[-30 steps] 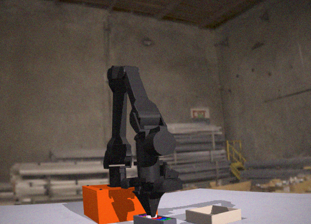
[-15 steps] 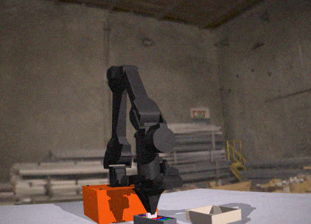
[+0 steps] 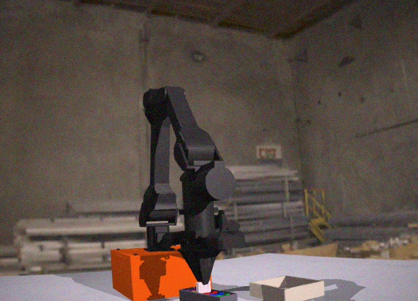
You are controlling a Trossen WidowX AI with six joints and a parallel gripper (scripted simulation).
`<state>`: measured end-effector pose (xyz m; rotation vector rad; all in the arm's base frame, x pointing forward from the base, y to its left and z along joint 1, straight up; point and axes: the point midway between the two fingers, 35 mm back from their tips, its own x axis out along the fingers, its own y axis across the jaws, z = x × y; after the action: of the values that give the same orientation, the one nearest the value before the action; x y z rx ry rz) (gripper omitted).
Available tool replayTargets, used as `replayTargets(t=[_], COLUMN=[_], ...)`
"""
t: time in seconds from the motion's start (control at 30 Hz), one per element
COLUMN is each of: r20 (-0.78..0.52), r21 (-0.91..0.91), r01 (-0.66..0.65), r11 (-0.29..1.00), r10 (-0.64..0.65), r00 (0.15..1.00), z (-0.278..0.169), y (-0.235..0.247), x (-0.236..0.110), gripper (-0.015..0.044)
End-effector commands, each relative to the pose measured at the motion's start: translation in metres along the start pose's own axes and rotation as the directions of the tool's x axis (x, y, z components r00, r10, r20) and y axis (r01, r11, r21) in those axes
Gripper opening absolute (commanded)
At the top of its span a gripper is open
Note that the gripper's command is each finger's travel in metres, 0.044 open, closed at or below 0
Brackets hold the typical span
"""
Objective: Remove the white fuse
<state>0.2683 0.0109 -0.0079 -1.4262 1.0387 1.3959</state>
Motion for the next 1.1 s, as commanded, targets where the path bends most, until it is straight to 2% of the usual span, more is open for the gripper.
replayTargets(t=[0.0, 1.07], r20=[-0.003, -0.005], r21=[-0.003, -0.005], r01=[0.001, 0.002], r11=[1.000, 1.000], r10=[-0.001, -0.002], r00=[1.000, 1.000], z=[0.000, -0.001], y=[0.000, 0.000], x=[-0.003, -0.019], gripper=[0.0000, 0.0000])
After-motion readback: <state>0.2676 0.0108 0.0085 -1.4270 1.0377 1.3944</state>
